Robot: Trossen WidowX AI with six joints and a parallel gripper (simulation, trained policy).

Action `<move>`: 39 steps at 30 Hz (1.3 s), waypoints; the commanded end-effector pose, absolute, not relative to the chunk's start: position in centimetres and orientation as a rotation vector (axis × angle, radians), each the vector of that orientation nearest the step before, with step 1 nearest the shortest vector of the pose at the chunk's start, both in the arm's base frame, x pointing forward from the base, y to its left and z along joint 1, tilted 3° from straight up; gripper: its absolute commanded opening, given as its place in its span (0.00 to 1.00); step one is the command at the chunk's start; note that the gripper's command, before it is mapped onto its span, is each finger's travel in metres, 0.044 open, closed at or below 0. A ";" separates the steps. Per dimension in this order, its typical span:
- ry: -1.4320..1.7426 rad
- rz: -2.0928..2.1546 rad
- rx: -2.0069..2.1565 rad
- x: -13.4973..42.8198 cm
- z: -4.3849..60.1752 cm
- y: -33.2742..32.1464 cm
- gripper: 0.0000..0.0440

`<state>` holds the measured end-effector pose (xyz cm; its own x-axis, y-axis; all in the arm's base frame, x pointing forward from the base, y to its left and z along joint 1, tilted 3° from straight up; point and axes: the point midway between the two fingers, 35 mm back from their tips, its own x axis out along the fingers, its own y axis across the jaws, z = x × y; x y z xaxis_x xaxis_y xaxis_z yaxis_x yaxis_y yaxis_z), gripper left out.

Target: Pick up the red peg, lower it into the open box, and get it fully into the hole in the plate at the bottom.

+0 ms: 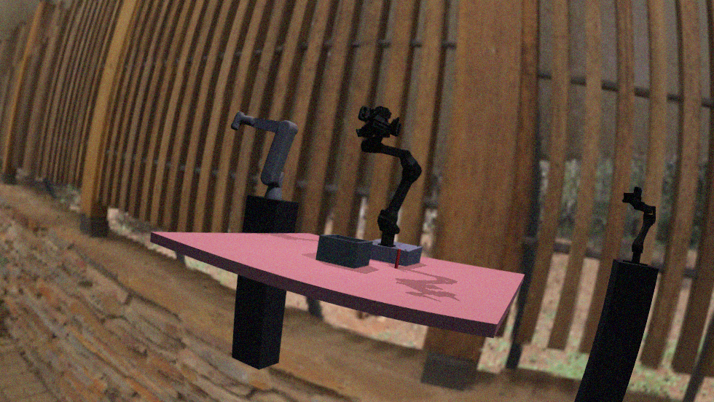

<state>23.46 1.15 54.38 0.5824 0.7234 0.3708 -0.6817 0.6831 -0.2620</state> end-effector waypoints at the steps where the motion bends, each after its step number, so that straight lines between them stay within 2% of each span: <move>1: -0.487 0.821 -0.093 23.4 54.5 1.2 0.96; 3: -0.505 0.822 -0.070 23.5 54.8 1.4 1.00; 20: -0.468 0.826 0.478 28.0 55.0 3.9 1.00; 39: -0.055 0.607 0.959 34.6 46.1 8.1 1.00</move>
<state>33.98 7.29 47.97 0.7980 0.4741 0.3722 -0.5817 0.4440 0.6816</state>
